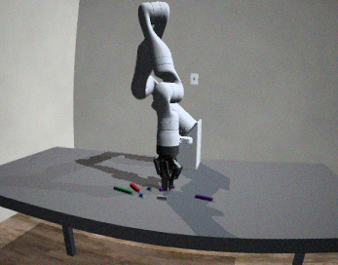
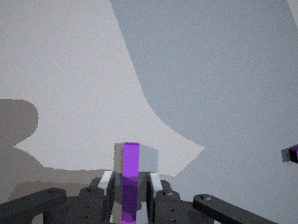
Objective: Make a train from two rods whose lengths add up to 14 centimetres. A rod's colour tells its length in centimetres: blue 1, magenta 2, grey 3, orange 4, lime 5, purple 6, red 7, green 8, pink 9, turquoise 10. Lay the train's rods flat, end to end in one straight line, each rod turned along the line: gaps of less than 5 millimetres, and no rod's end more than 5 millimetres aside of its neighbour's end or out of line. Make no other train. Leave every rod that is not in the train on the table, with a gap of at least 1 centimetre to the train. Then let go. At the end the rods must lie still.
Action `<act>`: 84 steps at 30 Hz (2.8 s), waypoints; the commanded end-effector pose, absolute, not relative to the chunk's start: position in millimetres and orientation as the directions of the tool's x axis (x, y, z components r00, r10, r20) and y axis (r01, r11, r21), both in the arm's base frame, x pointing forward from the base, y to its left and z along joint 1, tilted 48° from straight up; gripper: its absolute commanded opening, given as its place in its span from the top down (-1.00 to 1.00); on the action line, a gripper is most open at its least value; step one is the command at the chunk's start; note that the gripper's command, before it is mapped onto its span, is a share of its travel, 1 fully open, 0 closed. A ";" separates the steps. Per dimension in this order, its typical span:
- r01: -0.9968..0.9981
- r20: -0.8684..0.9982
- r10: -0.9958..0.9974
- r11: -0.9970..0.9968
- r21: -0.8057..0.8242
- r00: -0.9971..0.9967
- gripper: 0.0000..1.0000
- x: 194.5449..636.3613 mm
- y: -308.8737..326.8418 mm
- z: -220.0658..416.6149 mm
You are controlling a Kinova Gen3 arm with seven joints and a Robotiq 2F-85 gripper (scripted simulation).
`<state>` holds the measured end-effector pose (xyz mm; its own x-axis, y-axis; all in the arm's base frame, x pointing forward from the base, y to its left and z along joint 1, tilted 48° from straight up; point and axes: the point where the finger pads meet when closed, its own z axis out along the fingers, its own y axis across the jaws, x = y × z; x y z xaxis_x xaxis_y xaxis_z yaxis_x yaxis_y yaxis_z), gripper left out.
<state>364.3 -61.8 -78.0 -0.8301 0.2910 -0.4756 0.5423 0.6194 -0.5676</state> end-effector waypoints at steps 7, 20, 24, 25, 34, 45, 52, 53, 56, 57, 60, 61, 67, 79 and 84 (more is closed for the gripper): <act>0.542 -0.476 0.291 0.620 -0.568 -0.830 0.52 364.4 -61.9 -78.3; 0.542 -0.476 0.291 0.620 -0.568 -0.830 0.52 364.4 -61.9 -78.3; 0.542 -0.476 0.291 0.620 -0.568 -0.830 0.52 364.4 -61.9 -78.3; 0.542 -0.476 0.291 0.620 -0.568 -0.830 0.52 364.4 -61.9 -78.3; 0.542 -0.476 0.291 0.620 -0.568 -0.830 0.52 364.4 -61.9 -78.3; 0.542 -0.476 0.291 0.620 -0.568 -0.830 0.91 364.4 -61.9 -78.3; 0.542 -0.476 0.291 0.620 -0.568 -0.830 0.91 364.4 -61.9 -78.3; 0.542 -0.476 0.291 0.620 -0.568 -0.830 0.91 364.4 -61.9 -78.3; 0.542 -0.476 0.291 0.620 -0.568 -0.830 0.91 364.4 -61.9 -78.3; 0.542 -0.476 0.291 0.620 -0.568 -0.830 0.91 364.4 -61.9 -78.3; 0.542 -0.476 0.291 0.620 -0.568 -0.830 0.91 364.4 -61.9 -78.3; 0.542 -0.476 0.291 0.620 -0.568 -0.830 0.91 364.4 -61.9 -78.3; 0.542 -0.476 0.291 0.620 -0.568 -0.830 0.91 364.4 -61.9 -78.3; 0.542 -0.476 0.291 0.620 -0.568 -0.830 0.91 361.9 -48.0 -65.4; 0.542 -0.476 0.291 0.620 -0.568 -0.830 0.91 359.7 -35.6 -54.0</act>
<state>356.8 -46.8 -59.4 -0.8321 0.2905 -0.4724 0.5420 0.6064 -0.5818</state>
